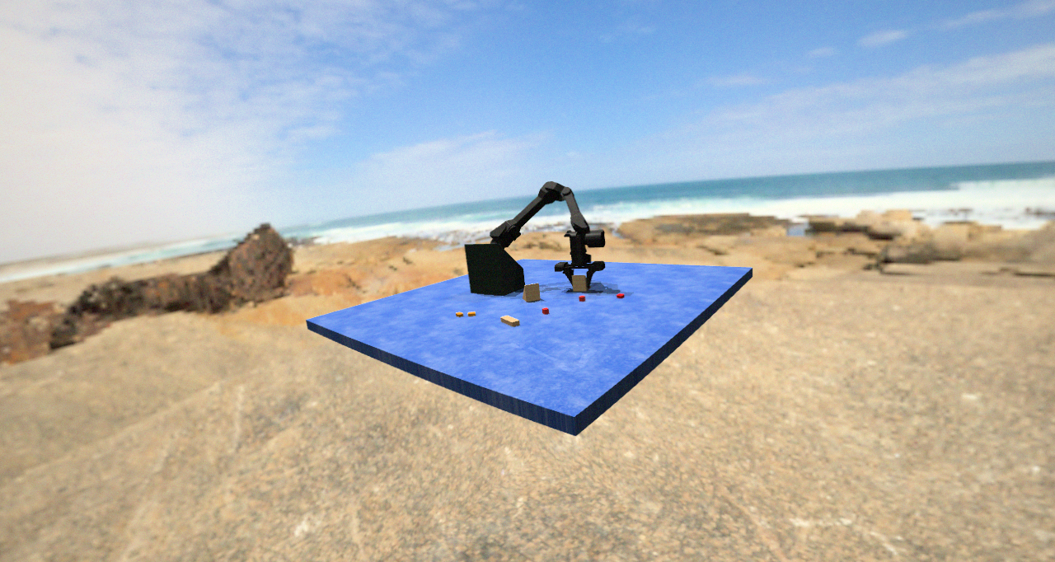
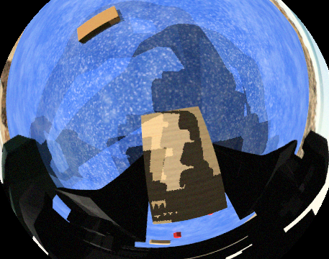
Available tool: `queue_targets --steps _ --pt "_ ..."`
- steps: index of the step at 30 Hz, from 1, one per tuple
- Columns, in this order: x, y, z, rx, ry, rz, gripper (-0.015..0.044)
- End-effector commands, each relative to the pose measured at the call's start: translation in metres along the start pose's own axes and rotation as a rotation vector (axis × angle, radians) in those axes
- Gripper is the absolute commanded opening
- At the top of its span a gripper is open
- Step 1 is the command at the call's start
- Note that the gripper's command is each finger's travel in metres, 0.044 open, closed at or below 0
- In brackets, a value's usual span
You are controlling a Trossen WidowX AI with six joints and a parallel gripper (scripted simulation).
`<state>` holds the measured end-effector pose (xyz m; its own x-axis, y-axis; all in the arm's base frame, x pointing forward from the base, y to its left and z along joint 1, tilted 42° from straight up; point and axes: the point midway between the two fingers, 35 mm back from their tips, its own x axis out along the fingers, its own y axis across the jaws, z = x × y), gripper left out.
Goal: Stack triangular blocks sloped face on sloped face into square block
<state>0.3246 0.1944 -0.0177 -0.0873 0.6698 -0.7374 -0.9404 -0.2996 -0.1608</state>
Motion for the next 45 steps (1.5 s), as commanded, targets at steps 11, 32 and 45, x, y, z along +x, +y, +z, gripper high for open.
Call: queue_targets --steps 11,32,45 --pt "0.0 0.0 0.0 0.0 0.0 0.0 0.0105" --pt "-0.01 -0.001 -0.001 0.0 0.001 0.001 0.044" --pt "-0.057 0.0 -0.004 0.012 0.008 -0.002 0.044"
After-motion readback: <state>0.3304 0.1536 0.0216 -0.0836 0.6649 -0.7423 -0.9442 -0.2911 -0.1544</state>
